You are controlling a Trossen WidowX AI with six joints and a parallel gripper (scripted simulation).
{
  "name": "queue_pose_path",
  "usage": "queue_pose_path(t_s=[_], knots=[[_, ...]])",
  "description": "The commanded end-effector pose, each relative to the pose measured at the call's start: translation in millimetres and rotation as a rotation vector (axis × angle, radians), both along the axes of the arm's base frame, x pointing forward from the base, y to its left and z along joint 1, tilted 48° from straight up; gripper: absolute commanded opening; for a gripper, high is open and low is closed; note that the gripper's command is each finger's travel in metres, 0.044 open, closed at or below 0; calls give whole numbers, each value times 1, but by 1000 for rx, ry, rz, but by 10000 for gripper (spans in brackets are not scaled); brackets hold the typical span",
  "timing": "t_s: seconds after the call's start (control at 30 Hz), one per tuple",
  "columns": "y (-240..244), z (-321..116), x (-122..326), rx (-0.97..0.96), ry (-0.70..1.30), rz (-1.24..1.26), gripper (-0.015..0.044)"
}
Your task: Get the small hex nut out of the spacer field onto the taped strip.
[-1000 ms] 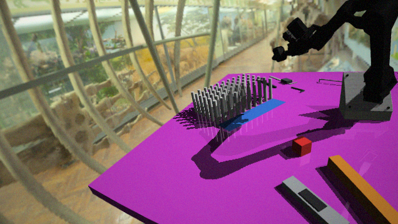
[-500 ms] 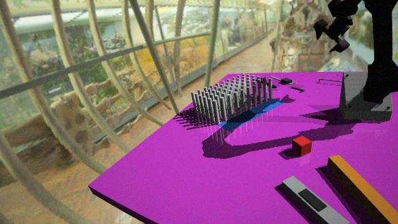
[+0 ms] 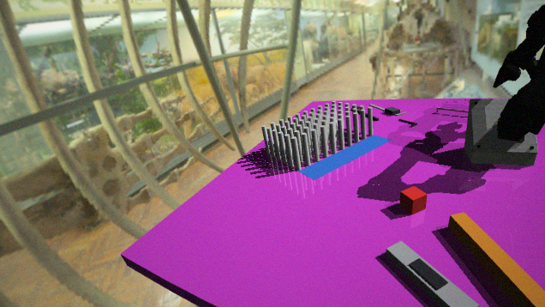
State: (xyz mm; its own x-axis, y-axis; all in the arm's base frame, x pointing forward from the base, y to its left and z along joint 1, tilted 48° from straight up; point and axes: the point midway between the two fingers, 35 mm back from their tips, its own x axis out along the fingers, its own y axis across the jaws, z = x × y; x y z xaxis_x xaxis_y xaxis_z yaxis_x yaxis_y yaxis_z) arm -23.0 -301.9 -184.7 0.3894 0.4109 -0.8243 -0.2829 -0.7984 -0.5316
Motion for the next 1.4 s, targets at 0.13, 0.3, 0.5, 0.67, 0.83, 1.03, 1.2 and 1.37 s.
queue_pose_path(t_s=[0.13, 0.3, 0.5, 0.67, 0.83, 1.03, 1.2, 1.37], knots=[[39, -32, -3, 23, 8, -7, 440], [47, -38, -4, 24, 8, -7, 440], [47, -38, -4, 24, 8, -7, 440], [46, -38, -5, 24, 8, -7, 414], [46, -38, -5, 24, 8, -7, 282], [46, -38, -5, 24, 8, -7, 280], [49, -41, -5, 24, 8, -7, 280], [54, -47, -7, 24, 9, -7, 280]])
